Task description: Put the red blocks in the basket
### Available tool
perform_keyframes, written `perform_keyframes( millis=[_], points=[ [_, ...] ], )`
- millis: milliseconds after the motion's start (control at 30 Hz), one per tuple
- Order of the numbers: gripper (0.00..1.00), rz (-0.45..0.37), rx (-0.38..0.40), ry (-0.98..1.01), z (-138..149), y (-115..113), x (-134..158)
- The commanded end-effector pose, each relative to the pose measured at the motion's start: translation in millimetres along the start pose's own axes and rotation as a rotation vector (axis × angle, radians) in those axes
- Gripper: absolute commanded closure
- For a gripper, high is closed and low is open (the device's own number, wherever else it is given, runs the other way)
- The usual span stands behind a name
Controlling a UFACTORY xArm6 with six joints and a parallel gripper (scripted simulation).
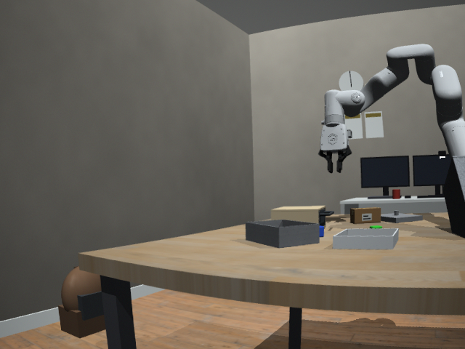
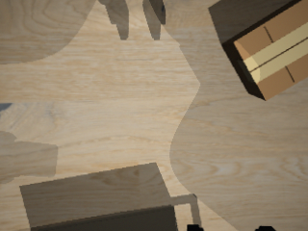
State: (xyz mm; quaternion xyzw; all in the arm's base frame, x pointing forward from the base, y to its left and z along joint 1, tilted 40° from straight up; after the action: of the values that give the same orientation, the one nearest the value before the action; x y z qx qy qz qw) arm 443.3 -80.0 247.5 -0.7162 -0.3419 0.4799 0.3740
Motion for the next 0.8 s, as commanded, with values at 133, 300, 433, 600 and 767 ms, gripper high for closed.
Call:
perform_keyframes(
  millis=[133,300,433,600,767],
  points=[
    [0.72,0.118,-0.003,0.357,-6,20,120],
    [0.72,0.135,-0.027,0.44,6,33,183],
    [0.72,0.149,-0.057,0.52,21,43,226],
    [0.72,0.157,-0.08,0.573,45,61,293],
    [0.72,0.159,-0.085,0.586,67,80,363]
  ],
)
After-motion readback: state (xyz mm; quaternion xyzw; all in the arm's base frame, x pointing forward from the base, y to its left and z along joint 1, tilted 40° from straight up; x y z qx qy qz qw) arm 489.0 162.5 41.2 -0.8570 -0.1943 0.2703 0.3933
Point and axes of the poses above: the point where the finger pads meet when closed, its own y axis out along the fingers, its own z axis across the jaws, x = y × z, the point moved 5 cm from there along -y, back along the fingers, and after that the axes turned 10 degrees about y, right-handed, at the moved point
